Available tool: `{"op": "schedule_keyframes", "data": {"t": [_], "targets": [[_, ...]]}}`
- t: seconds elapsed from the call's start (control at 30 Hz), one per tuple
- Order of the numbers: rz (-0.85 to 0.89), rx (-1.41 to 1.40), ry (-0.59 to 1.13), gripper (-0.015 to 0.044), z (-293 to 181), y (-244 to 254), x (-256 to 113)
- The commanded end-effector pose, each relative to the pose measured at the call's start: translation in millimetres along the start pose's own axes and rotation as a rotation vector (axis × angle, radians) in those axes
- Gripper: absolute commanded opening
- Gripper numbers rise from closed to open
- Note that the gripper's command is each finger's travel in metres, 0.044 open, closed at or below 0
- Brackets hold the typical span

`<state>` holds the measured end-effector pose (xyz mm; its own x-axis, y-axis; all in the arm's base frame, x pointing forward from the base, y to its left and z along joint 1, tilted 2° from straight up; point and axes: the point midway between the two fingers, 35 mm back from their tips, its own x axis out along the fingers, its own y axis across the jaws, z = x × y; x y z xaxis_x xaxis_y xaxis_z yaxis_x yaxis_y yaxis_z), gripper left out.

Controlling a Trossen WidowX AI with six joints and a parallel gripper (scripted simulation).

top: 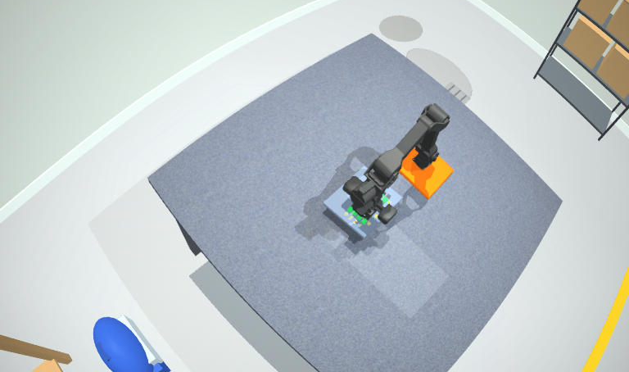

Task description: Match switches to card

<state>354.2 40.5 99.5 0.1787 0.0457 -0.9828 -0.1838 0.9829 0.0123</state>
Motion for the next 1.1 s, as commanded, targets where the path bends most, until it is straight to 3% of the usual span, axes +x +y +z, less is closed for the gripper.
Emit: {"op": "schedule_keyframes", "data": {"t": [0.0,0.3,0.53,0.9,1.07], "targets": [[-0.004,0.005,-0.001,0.0,0.3,-0.6,1.2],[0.0,0.0,-0.001,0.0,0.8,0.0,-0.6],[-0.004,0.005,0.025,0.0,2.9,-0.3,-62.7],[-0.008,0.004,0.023,0.0,2.7,-41.4,-61.1],[-0.008,0.004,-0.001,0.0,0.9,-41.7,-28.1]]}}
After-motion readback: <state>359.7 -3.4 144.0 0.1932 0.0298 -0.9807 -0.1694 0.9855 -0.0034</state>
